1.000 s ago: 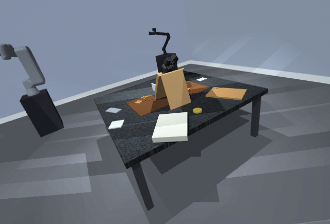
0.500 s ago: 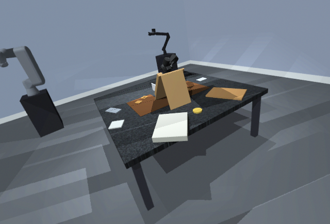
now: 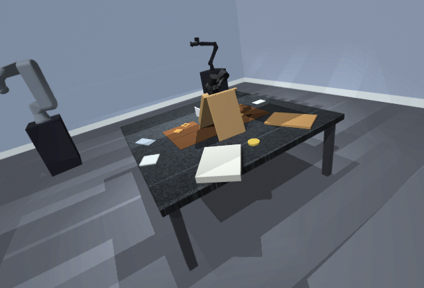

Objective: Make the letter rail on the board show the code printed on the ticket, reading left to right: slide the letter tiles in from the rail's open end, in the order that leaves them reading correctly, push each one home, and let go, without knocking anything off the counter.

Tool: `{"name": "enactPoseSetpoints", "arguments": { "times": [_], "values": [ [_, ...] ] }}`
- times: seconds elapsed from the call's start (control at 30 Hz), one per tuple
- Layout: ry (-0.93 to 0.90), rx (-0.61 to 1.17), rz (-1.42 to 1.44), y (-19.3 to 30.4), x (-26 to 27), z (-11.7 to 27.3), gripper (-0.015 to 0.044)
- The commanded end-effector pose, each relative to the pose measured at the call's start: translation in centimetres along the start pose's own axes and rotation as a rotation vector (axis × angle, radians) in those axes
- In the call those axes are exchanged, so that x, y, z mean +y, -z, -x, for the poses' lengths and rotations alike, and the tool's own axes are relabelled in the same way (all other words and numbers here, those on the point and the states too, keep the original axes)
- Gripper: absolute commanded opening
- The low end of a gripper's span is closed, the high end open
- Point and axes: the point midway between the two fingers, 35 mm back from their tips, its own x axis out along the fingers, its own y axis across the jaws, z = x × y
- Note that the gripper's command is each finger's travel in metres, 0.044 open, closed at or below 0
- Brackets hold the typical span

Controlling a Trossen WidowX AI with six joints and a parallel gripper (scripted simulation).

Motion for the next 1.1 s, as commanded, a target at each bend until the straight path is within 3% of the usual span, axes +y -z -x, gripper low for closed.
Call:
{"name": "enactPoseSetpoints", "arguments": {
  "times": [0.0,1.07],
  "values": [
    [-0.004,0.002,0.003,0.0,-0.3,0.0,0.0000],
    [-0.004,0.002,0.005,0.0,-2.2,0.0,0.0000]
  ]
}}
